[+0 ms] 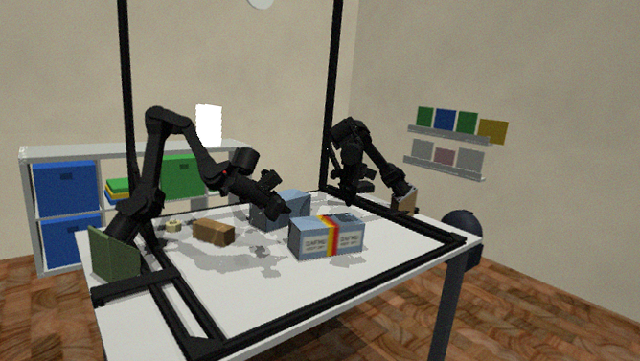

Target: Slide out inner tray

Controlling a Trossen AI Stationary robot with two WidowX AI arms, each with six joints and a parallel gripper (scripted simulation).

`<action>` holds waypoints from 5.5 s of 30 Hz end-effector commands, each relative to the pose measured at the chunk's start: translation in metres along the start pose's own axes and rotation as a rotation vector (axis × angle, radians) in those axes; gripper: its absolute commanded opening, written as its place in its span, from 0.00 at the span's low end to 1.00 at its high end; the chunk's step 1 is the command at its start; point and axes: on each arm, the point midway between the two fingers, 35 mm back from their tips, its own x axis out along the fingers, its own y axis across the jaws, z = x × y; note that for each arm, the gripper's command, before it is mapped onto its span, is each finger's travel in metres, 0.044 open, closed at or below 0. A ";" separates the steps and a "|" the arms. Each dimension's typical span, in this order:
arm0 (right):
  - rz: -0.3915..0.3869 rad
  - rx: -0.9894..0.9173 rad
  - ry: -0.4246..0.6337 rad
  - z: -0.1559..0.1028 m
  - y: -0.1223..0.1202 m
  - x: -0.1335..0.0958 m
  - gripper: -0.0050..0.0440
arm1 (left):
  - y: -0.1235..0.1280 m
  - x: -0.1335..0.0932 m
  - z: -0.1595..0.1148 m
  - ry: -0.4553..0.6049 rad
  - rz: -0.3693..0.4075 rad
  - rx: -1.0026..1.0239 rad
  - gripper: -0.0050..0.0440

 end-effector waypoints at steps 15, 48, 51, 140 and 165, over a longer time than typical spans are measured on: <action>0.009 0.016 0.068 -0.061 -0.003 0.035 0.10 | 0.000 0.000 0.000 0.000 0.000 0.000 0.10; 0.001 -0.004 0.004 -0.094 -0.002 0.052 0.10 | -0.001 0.010 0.000 -0.001 0.006 -0.007 0.10; 0.001 -0.004 0.004 -0.094 -0.002 0.052 0.10 | -0.001 0.013 0.000 -0.001 0.007 -0.009 0.10; 0.001 -0.004 0.004 -0.076 -0.002 0.083 0.10 | -0.001 0.052 0.000 -0.002 0.012 -0.015 0.10; 0.001 -0.004 0.004 -0.087 -0.002 0.065 0.10 | -0.001 0.052 0.000 -0.002 0.012 -0.015 0.10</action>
